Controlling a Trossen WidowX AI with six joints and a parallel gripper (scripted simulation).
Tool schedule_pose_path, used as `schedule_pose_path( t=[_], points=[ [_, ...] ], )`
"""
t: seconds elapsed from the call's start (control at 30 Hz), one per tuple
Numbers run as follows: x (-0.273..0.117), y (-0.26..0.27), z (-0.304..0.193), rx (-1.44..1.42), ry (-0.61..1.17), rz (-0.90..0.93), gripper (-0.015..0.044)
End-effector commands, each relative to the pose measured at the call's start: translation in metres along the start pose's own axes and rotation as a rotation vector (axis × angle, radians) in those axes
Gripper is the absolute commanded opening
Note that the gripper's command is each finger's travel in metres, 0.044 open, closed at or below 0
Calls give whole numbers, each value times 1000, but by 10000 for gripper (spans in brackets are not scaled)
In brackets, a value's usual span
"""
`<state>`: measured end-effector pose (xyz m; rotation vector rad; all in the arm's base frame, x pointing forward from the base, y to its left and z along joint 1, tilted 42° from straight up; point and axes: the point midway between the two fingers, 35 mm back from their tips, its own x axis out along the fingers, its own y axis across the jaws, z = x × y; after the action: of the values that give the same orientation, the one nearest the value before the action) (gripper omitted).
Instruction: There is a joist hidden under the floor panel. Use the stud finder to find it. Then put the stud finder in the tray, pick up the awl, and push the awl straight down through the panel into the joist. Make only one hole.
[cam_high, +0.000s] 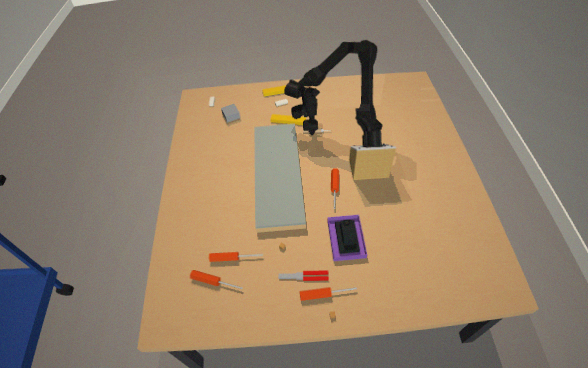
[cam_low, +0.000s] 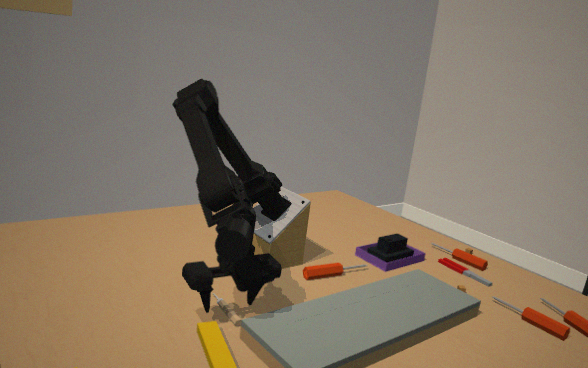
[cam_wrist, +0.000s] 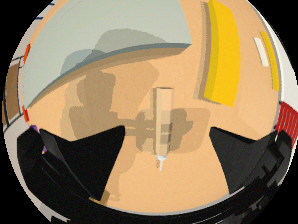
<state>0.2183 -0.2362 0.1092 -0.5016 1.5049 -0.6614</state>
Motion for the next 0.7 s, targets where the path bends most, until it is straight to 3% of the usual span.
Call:
schedule_pose_path(
  t=[0.0, 0.43, 0.67],
  points=[
    [9, 4, -1, -12, 7, 11, 440],
    [18, 4, -1, -12, 7, 10, 440],
    [18, 4, -1, -12, 7, 10, 256]
  ],
)
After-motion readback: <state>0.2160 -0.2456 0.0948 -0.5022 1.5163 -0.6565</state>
